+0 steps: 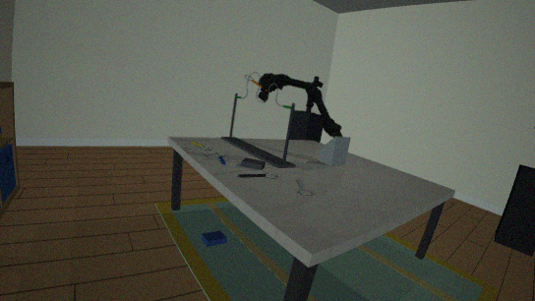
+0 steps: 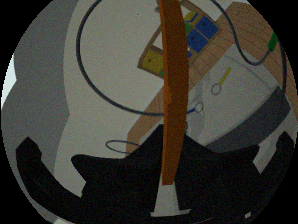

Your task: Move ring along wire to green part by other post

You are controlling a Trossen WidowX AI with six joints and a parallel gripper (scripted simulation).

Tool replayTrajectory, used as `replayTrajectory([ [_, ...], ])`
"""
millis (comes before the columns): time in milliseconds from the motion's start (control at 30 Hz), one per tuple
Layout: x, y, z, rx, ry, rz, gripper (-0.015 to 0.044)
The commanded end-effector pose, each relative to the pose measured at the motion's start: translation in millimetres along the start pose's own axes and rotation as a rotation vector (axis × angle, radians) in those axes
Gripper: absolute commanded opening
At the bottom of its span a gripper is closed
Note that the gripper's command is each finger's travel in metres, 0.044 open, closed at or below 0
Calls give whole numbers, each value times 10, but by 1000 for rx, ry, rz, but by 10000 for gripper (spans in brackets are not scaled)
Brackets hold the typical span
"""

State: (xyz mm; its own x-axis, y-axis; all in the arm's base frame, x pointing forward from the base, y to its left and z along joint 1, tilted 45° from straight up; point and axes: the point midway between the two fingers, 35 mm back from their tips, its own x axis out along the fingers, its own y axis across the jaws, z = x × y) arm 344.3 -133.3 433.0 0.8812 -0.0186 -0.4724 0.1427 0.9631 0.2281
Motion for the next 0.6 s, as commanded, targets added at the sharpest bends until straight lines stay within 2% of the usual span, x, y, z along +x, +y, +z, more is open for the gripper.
replayTrajectory([
  [0, 1, -17, -2, -54, 0, -30, -150],
  [567, -1, -112, 11, -255, -7, -153, -150],
])
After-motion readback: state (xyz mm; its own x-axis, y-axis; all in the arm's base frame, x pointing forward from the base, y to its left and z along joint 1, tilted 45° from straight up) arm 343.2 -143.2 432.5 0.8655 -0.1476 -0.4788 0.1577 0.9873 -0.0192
